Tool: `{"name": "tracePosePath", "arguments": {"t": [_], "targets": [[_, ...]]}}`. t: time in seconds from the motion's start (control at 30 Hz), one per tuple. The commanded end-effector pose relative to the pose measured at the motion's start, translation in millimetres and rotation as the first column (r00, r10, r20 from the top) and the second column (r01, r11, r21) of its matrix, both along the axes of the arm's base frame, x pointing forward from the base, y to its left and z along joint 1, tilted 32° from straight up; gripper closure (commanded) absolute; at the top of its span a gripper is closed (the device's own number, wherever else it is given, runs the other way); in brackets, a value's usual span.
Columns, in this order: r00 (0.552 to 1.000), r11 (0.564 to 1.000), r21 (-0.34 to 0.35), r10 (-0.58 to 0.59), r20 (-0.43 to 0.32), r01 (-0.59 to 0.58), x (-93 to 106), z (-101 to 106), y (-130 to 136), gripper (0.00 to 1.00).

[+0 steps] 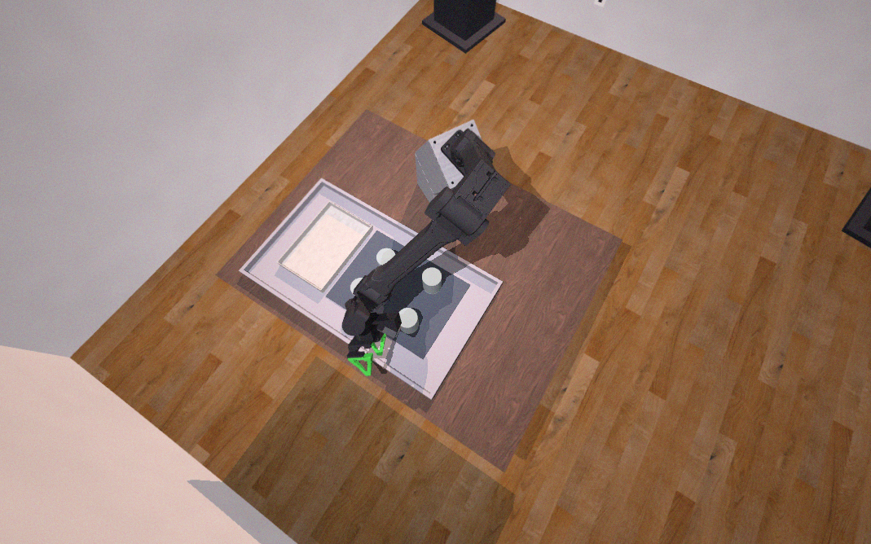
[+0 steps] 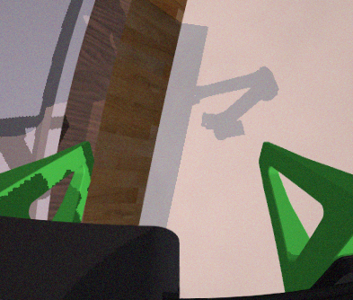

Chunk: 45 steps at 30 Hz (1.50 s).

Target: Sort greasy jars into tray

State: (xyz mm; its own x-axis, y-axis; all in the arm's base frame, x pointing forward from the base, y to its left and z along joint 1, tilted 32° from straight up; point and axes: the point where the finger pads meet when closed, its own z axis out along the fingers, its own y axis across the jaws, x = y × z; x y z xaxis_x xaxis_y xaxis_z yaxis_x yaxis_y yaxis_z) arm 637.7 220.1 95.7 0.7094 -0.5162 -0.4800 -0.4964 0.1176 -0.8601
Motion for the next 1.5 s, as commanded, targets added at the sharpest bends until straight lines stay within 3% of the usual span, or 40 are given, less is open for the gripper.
{"name": "tracePosePath", "arguments": {"t": [0.0, 0.2, 0.23, 0.47, 0.5, 0.8, 0.83, 1.07, 1.1, 1.4, 1.43, 1.47], "targets": [[0.998, 0.999, 0.025, -0.021, -0.055, 0.022, -7.7, 8.4, -5.3, 0.00], [0.998, 0.999, 0.025, -0.021, -0.055, 0.022, -7.7, 8.4, -5.3, 0.00], [0.982, 0.995, 0.027, -0.087, -0.165, 0.093, -22.4, -3.8, -13.8, 0.00], [0.982, 0.995, 0.027, -0.087, -0.165, 0.093, -22.4, -3.8, -13.8, 0.00], [0.951, 0.987, 0.020, -0.149, -0.271, 0.161, -37.5, -16.3, -22.4, 0.00], [0.951, 0.987, 0.020, -0.149, -0.271, 0.161, -37.5, -16.3, -22.4, 0.00], [0.903, 0.974, 0.008, -0.208, -0.377, 0.228, -52.3, -27.0, -31.1, 0.00], [0.903, 0.974, 0.008, -0.208, -0.377, 0.228, -52.3, -27.0, -31.1, 0.00], [0.842, 0.957, -0.012, -0.261, -0.473, 0.290, -67.1, -36.4, -39.5, 0.00], [0.842, 0.957, -0.012, -0.261, -0.473, 0.290, -67.1, -36.4, -39.5, 0.00], [0.766, 0.937, -0.037, -0.307, -0.565, 0.348, -81.8, -44.2, -47.7, 0.00], [0.766, 0.937, -0.037, -0.307, -0.565, 0.348, -81.8, -44.2, -47.7, 0.00]]}}
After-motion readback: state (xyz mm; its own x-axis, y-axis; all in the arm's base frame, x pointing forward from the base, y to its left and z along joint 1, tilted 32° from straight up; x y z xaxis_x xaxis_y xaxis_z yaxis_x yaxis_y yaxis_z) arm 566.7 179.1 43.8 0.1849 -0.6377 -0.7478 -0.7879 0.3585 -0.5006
